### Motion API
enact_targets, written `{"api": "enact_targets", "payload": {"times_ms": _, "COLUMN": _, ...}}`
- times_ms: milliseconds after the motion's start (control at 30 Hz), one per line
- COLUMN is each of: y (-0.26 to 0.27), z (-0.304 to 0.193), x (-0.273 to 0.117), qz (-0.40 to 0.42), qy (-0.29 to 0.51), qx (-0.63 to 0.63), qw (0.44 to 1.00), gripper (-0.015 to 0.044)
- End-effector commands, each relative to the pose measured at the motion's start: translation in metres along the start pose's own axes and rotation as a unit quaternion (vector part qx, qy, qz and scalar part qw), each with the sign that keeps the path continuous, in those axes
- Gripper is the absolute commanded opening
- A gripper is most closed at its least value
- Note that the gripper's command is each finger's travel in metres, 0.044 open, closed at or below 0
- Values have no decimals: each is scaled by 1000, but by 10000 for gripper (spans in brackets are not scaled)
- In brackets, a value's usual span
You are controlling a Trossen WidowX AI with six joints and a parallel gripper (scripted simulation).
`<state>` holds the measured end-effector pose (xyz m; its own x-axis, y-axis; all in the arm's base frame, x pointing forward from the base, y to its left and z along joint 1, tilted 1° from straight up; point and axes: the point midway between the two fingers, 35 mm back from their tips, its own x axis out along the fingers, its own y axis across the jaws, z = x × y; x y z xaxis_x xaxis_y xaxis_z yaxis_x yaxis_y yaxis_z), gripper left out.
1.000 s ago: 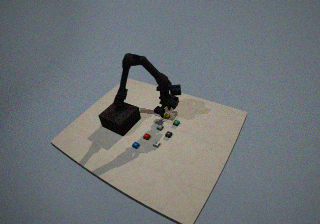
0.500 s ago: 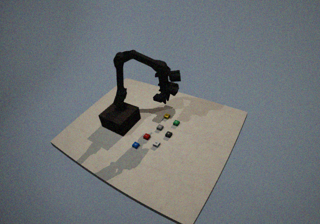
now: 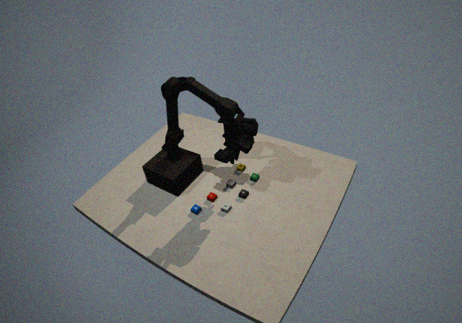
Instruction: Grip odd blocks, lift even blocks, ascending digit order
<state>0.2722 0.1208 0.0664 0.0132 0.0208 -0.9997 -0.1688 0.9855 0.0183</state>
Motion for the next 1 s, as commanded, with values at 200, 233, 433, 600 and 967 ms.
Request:
{"api": "enact_targets", "payload": {"times_ms": 200, "y": -131, "z": -3, "x": 0, "qz": -5, "qy": 1, "qx": -3, "qw": 1000, "gripper": 120}}
{"api": "enact_targets", "payload": {"times_ms": 233, "y": -144, "z": -7, "x": 0, "qz": -5, "qy": 1, "qx": -3, "qw": 1000, "gripper": 120}}
{"api": "enact_targets", "payload": {"times_ms": 433, "y": -219, "z": -40, "x": -2, "qz": -5, "qy": -1, "qx": -7, "qw": 1000, "gripper": 120}}
{"api": "enact_targets", "payload": {"times_ms": 600, "y": -236, "z": -51, "x": 2, "qz": -5, "qy": -2, "qx": -8, "qw": 1000, "gripper": 146}}
{"api": "enact_targets", "payload": {"times_ms": 967, "y": -236, "z": -51, "x": 79, "qz": -5, "qy": -2, "qx": -8, "qw": 1000, "gripper": 400}}
